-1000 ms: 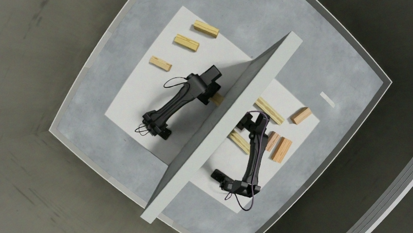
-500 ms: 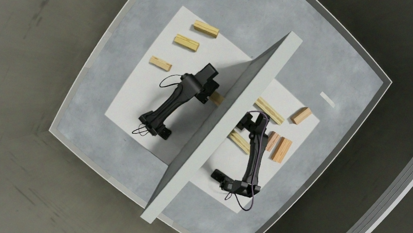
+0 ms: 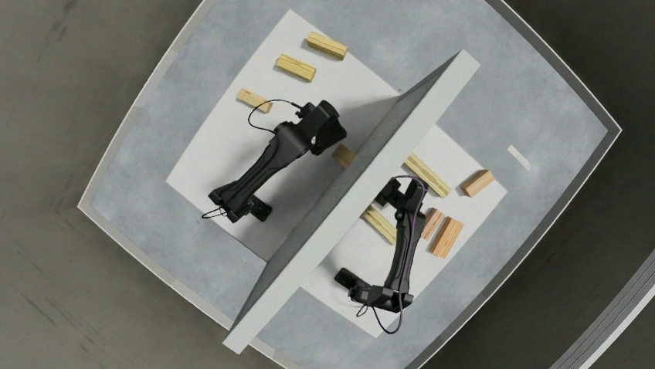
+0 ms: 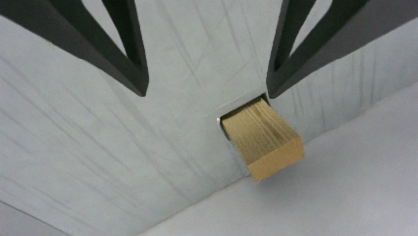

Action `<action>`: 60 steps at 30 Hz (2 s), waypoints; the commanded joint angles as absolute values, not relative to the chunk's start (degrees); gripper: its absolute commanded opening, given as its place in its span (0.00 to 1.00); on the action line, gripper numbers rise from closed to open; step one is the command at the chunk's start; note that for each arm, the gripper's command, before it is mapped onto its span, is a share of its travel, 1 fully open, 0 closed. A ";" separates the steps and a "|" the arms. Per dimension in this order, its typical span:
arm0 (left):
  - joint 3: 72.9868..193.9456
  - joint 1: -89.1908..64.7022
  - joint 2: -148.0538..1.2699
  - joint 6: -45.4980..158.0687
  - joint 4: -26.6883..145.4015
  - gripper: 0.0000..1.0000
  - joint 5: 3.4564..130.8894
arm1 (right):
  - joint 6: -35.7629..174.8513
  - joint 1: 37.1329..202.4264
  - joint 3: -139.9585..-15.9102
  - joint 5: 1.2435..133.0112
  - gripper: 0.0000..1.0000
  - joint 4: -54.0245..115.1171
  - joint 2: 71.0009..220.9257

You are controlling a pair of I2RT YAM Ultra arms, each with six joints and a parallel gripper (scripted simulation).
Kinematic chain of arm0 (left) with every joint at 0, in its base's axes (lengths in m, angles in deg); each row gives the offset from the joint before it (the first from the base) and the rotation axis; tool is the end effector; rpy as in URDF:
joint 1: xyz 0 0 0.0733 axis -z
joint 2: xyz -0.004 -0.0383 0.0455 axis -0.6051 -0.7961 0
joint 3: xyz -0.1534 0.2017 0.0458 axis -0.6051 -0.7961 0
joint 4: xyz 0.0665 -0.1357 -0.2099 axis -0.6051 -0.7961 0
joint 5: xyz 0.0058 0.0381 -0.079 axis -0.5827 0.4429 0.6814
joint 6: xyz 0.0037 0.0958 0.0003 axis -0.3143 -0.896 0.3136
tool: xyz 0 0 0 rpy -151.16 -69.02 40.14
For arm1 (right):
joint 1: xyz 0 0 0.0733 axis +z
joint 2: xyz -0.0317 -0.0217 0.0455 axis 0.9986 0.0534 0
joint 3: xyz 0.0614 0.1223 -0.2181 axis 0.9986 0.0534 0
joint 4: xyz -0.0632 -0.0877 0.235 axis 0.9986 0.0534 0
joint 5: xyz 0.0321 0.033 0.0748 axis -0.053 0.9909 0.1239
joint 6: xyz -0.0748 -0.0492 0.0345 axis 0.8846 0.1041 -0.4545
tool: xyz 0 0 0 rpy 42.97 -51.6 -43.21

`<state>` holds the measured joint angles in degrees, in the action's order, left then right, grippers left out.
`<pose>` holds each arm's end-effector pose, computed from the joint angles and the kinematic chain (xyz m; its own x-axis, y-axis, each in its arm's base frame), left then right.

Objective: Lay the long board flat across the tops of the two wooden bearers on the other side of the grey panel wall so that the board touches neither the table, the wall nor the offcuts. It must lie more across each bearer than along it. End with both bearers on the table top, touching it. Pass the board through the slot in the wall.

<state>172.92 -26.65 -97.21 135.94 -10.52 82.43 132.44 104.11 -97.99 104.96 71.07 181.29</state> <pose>0.3793 -0.0971 0.2926 -0.4227 -0.8785 0.2226 -0.8559 0.3062 -0.4168 0.3928 0.1836 0.1501 -0.0380 -0.7013 -0.7119 -0.9989 0.0454 0.0085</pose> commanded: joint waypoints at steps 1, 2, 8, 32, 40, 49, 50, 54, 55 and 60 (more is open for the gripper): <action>169.89 -27.81 -92.97 128.51 -4.54 0.74 80.41 | 131.90 103.87 -99.16 106.79 0.00 69.97 178.91; 169.05 -27.97 -92.20 127.14 -3.39 0.74 80.08 | 131.90 103.87 -99.16 106.79 0.00 69.97 178.91; 165.01 -29.02 -87.79 120.88 2.70 0.74 79.16 | 131.90 103.87 -99.16 106.79 0.00 69.97 178.91; 142.48 -33.39 -66.70 83.56 33.86 0.74 69.52 | 131.90 103.87 -99.16 106.79 0.00 69.97 178.91; 133.59 -35.01 -60.29 73.26 44.15 0.74 68.94 | 131.90 103.87 -99.16 106.79 0.00 69.97 178.91; 123.61 -37.02 -50.83 57.24 57.77 0.74 64.77 | 131.90 103.87 -99.16 106.79 0.00 69.97 178.91; 122.76 -37.25 -50.17 56.04 59.02 0.74 64.57 | 131.90 103.87 -99.16 106.79 0.00 69.97 178.91; 118.91 -38.16 -48.44 51.19 63.85 0.74 64.42 | 131.90 103.87 -99.16 106.79 0.00 69.97 178.91; 118.65 -38.28 -49.05 52.87 63.33 0.74 65.38 | 131.90 103.87 -99.16 106.79 0.00 69.97 178.91; 122.22 -37.05 -46.62 54.17 63.29 0.74 65.83 | 131.90 103.87 -99.16 106.79 0.00 69.97 178.91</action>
